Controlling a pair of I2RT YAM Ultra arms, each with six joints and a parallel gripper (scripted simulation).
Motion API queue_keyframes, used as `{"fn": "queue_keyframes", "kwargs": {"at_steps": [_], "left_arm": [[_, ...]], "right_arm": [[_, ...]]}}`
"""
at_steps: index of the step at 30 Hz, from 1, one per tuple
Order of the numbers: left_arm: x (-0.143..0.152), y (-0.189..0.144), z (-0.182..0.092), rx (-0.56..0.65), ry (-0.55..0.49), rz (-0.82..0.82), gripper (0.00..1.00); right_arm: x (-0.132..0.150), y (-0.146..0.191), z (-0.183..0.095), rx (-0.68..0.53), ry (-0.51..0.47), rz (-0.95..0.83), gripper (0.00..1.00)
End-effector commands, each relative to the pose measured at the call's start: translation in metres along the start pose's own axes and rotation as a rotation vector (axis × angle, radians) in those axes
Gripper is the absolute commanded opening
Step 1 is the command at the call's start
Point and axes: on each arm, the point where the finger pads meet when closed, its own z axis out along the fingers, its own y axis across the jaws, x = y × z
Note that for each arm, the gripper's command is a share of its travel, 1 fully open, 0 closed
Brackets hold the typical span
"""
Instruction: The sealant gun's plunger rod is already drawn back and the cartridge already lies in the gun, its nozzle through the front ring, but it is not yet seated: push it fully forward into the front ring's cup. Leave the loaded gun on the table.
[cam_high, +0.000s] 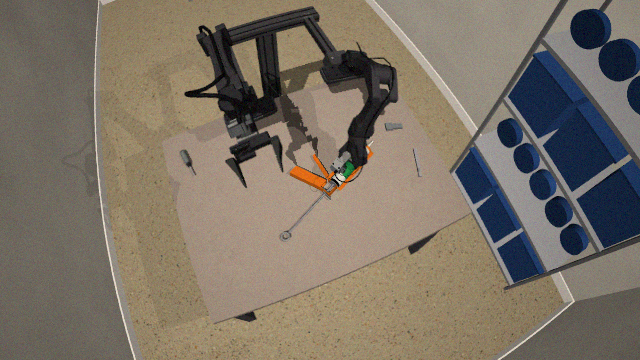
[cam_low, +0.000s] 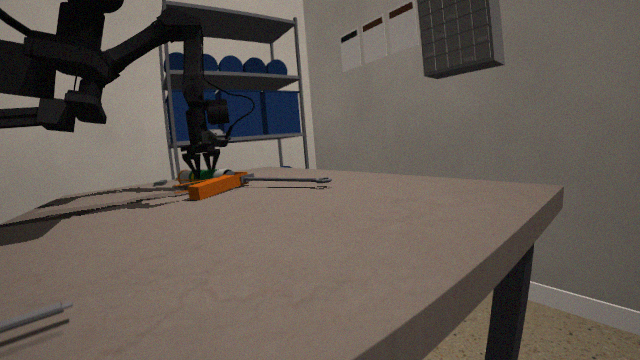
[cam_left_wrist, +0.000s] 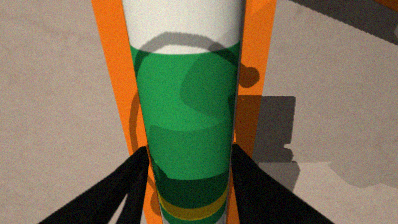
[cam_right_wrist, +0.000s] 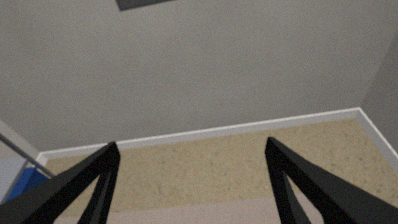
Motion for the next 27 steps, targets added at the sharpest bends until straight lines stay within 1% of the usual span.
{"fn": "queue_keyframes", "kwargs": {"at_steps": [1,3,4,7,14,21,22,27], "left_arm": [[-0.018,0.009,-0.011,-0.031,-0.054,0.002,0.56],[-0.018,0.009,-0.011,-0.031,-0.054,0.002,0.56],[-0.013,0.007,-0.007,-0.022,-0.043,-0.001,0.56],[-0.006,-0.003,-0.008,-0.007,-0.031,0.010,0.56],[-0.018,0.013,-0.005,-0.025,-0.045,-0.003,0.56],[-0.009,0.005,-0.004,-0.011,-0.031,-0.003,0.56],[-0.013,0.012,-0.006,-0.026,-0.044,-0.009,0.56],[-0.011,0.009,-0.006,-0.018,-0.037,-0.005,0.56]], "right_arm": [[-0.030,0.004,-0.013,-0.017,-0.065,-0.009,1.00],[-0.030,0.004,-0.013,-0.017,-0.065,-0.009,1.00],[-0.030,0.004,-0.013,-0.017,-0.065,-0.009,1.00],[-0.030,0.004,-0.013,-0.017,-0.065,-0.009,1.00],[-0.030,0.004,-0.013,-0.017,-0.065,-0.009,1.00],[-0.030,0.004,-0.013,-0.017,-0.065,-0.009,1.00],[-0.030,0.004,-0.013,-0.017,-0.065,-0.009,1.00],[-0.030,0.004,-0.013,-0.017,-0.065,-0.009,1.00]]}}
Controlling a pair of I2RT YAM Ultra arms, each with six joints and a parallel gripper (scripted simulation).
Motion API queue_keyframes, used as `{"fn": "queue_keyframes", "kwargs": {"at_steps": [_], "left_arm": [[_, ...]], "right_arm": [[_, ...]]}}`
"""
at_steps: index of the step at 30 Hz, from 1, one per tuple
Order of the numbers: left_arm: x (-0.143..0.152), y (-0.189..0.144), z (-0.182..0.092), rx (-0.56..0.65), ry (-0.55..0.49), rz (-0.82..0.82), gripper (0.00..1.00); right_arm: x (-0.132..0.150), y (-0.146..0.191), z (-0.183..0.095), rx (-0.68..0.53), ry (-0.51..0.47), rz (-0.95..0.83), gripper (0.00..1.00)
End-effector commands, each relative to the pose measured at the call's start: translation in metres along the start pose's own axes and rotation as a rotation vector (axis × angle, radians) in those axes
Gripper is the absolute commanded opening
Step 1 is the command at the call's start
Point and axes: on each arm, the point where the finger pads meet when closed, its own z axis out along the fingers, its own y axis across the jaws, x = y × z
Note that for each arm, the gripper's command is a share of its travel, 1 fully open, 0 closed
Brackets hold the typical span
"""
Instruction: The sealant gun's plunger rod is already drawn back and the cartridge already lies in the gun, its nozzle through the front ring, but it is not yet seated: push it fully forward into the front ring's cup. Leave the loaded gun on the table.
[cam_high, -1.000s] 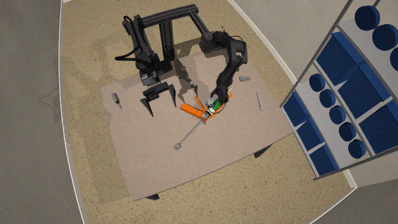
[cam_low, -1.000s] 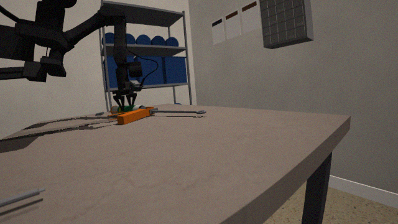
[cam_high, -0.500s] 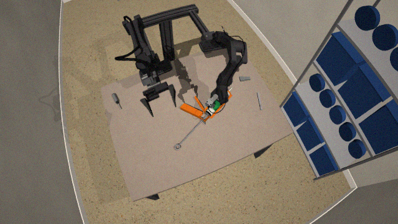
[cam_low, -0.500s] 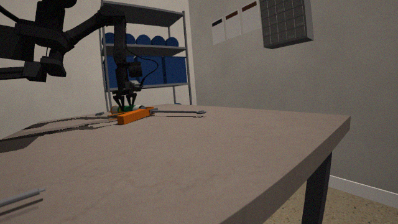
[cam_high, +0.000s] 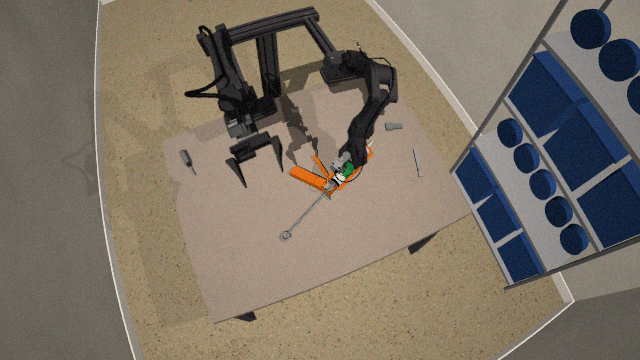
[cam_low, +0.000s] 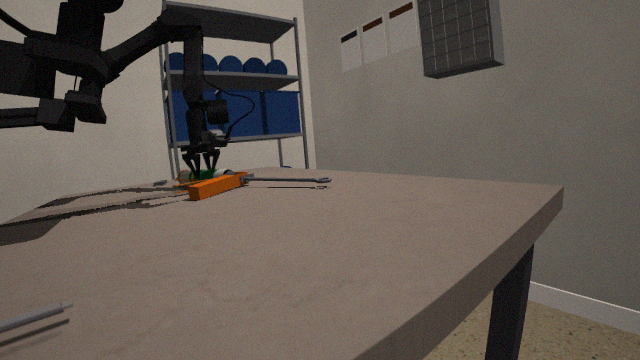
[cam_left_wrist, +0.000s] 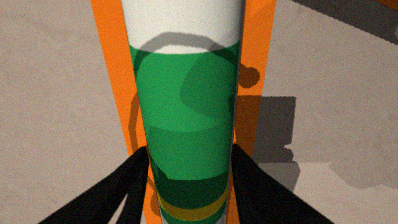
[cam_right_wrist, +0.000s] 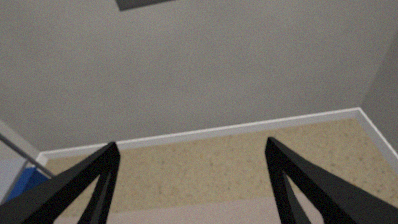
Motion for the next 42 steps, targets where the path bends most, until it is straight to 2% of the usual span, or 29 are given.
{"fn": "queue_keyframes", "kwargs": {"at_steps": [1,2,29,30,42], "left_arm": [[-0.0108,0.0090,-0.0057,-0.014,-0.033,-0.005,0.56],[-0.0159,0.0112,-0.0049,-0.024,-0.044,-0.003,0.00],[-0.0185,0.0139,-0.0052,-0.031,-0.050,-0.006,0.00],[-0.0185,0.0139,-0.0052,-0.031,-0.050,-0.006,0.72],[-0.0185,0.0139,-0.0052,-0.031,-0.050,-0.006,0.72]], "right_arm": [[-0.0297,0.0042,-0.0128,-0.017,-0.065,-0.009,1.00],[-0.0297,0.0042,-0.0128,-0.017,-0.065,-0.009,1.00],[-0.0297,0.0042,-0.0128,-0.017,-0.065,-0.009,1.00],[-0.0297,0.0042,-0.0128,-0.017,-0.065,-0.009,1.00],[-0.0297,0.0042,-0.0128,-0.017,-0.065,-0.009,1.00]]}}
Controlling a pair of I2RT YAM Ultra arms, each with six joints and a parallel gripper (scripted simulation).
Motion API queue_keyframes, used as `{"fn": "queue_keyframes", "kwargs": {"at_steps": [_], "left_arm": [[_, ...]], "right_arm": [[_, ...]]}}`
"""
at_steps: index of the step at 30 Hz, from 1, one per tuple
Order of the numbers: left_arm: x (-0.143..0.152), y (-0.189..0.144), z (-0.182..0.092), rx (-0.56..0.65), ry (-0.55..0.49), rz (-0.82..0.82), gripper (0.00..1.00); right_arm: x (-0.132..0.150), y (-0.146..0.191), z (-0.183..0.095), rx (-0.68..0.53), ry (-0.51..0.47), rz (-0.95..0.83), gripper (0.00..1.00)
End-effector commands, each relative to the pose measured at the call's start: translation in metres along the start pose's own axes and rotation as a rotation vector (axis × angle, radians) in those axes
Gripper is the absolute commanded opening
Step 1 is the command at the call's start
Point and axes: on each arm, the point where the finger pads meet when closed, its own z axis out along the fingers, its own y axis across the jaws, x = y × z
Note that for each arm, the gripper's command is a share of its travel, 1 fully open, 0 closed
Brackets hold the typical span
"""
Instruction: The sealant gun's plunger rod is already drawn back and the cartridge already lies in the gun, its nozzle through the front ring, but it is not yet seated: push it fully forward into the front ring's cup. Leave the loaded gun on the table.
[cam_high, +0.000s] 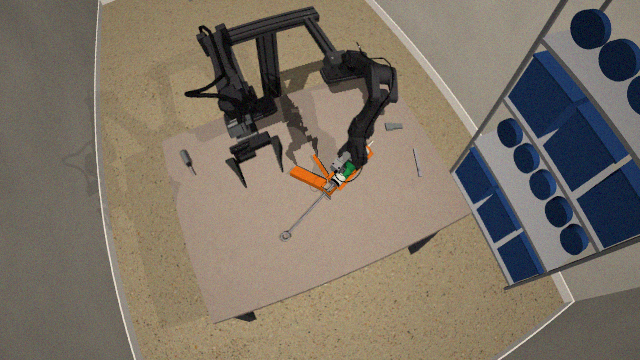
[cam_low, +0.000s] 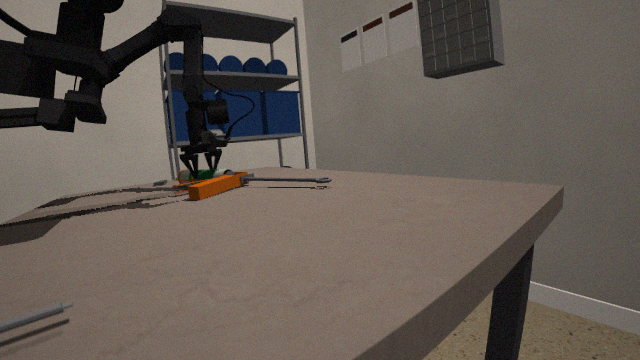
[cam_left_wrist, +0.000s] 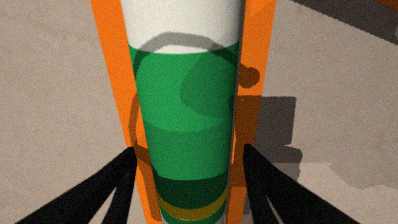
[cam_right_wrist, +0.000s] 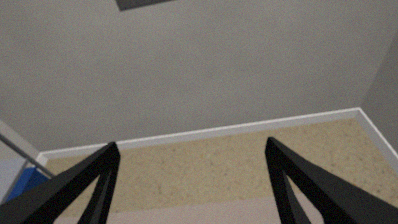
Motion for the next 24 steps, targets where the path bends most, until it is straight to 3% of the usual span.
{"fn": "queue_keyframes", "kwargs": {"at_steps": [1,7,19,24], "left_arm": [[-0.018,0.014,-0.005,-0.031,-0.050,-0.006,0.72],[-0.003,-0.008,-0.013,0.016,-0.009,0.009,0.72],[-0.026,0.018,-0.023,-0.042,-0.064,-0.005,0.72],[-0.001,-0.007,-0.036,0.019,0.005,0.006,0.72]], "right_arm": [[-0.030,0.004,-0.013,-0.017,-0.065,-0.009,1.00],[-0.030,0.004,-0.013,-0.017,-0.065,-0.009,1.00],[-0.030,0.004,-0.013,-0.017,-0.065,-0.009,1.00],[-0.030,0.004,-0.013,-0.017,-0.065,-0.009,1.00]]}}
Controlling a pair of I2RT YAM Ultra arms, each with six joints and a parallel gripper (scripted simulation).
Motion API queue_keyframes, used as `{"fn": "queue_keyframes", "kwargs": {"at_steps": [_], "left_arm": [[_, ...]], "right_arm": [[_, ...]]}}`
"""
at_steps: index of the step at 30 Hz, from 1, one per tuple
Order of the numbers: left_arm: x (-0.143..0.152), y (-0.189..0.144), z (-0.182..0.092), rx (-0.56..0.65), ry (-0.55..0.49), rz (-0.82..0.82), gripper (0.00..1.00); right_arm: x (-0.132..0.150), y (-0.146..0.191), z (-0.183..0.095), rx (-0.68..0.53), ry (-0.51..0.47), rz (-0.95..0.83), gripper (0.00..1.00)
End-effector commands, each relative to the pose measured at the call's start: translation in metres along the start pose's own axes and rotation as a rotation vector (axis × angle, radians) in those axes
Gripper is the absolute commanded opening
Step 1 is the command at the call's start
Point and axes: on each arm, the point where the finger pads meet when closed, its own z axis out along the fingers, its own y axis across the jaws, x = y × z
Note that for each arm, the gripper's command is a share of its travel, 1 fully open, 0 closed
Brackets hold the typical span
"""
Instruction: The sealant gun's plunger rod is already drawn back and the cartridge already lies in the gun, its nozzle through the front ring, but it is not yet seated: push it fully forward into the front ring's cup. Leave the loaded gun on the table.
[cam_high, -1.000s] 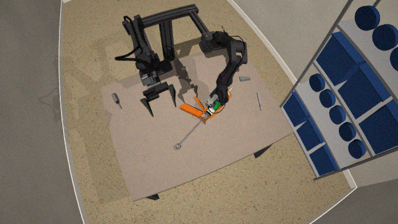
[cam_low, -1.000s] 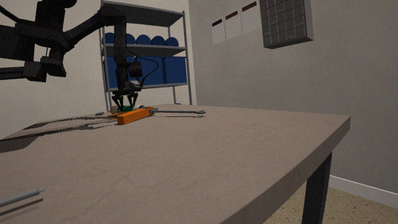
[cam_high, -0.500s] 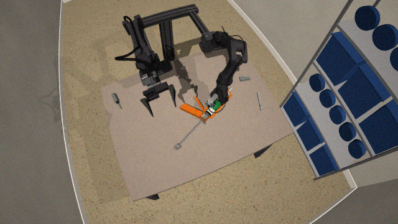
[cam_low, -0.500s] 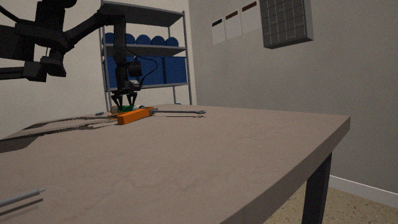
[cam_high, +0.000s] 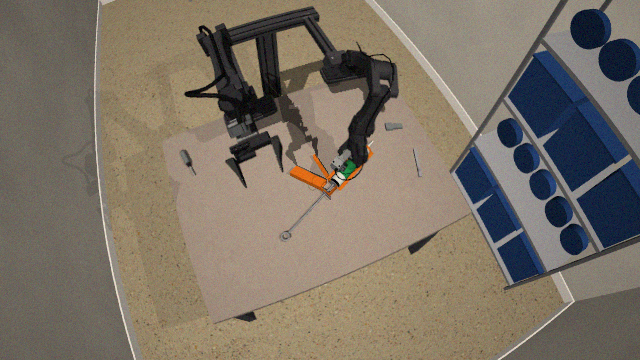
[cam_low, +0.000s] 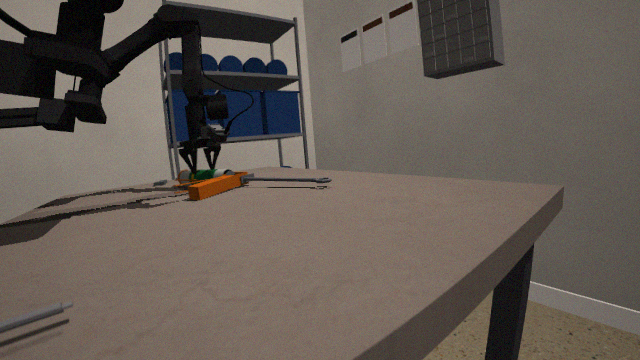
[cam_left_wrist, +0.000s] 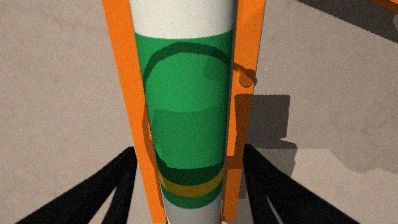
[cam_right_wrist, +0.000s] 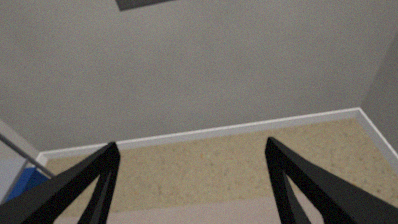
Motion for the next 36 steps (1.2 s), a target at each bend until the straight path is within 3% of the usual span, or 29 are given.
{"fn": "queue_keyframes", "kwargs": {"at_steps": [1,16,21,32,36], "left_arm": [[-0.002,-0.006,-0.026,0.012,-0.006,0.006,0.72],[-0.004,-0.006,-0.080,0.001,-0.020,0.007,0.72],[-0.026,0.015,-0.079,-0.047,-0.075,0.005,0.72],[-0.008,-0.003,-0.076,-0.019,-0.046,0.008,0.72],[-0.019,0.009,-0.080,-0.040,-0.068,0.005,0.72]], "right_arm": [[-0.030,0.004,-0.013,-0.017,-0.065,-0.009,1.00],[-0.030,0.004,-0.013,-0.017,-0.065,-0.009,1.00],[-0.030,0.004,-0.013,-0.017,-0.065,-0.009,1.00],[-0.030,0.004,-0.013,-0.017,-0.065,-0.009,1.00],[-0.030,0.004,-0.013,-0.017,-0.065,-0.009,1.00]]}}
